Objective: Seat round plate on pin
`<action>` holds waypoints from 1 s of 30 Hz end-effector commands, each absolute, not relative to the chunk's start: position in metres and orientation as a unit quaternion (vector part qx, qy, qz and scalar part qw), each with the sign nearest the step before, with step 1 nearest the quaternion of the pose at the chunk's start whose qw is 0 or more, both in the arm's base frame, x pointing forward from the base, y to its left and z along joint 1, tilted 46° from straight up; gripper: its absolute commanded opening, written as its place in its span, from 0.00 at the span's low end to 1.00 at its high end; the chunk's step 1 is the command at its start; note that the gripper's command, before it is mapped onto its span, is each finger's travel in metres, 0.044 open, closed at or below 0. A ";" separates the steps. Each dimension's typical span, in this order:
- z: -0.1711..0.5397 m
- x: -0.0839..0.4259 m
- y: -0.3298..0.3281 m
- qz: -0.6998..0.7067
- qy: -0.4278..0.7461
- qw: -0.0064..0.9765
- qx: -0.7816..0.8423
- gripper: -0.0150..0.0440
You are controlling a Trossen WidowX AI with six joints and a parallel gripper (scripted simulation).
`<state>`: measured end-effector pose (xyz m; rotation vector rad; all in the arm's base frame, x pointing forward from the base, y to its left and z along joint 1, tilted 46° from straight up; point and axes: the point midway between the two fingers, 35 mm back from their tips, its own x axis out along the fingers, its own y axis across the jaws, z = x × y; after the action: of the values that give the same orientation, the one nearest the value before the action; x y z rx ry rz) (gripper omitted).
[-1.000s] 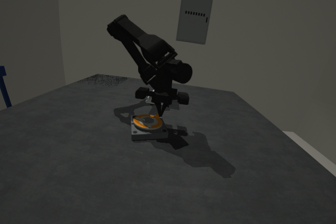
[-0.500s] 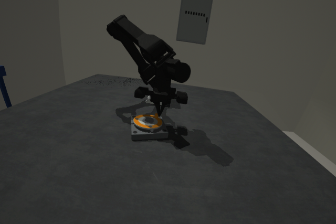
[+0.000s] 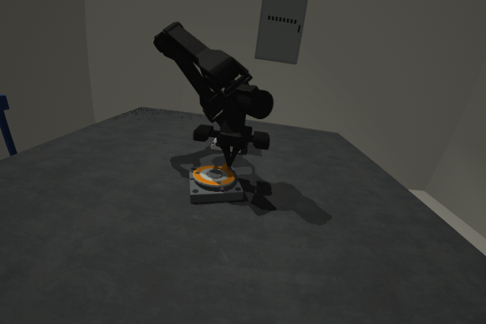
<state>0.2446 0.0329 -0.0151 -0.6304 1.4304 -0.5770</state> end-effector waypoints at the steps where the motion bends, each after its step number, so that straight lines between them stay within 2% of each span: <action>1: -0.014 0.239 0.026 -0.259 0.641 0.663 -0.286 0.25; 30: -0.007 0.235 0.019 -0.260 0.641 0.663 -0.286 0.25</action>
<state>0.2388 0.0254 -0.0096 -0.6317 1.4391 -0.5759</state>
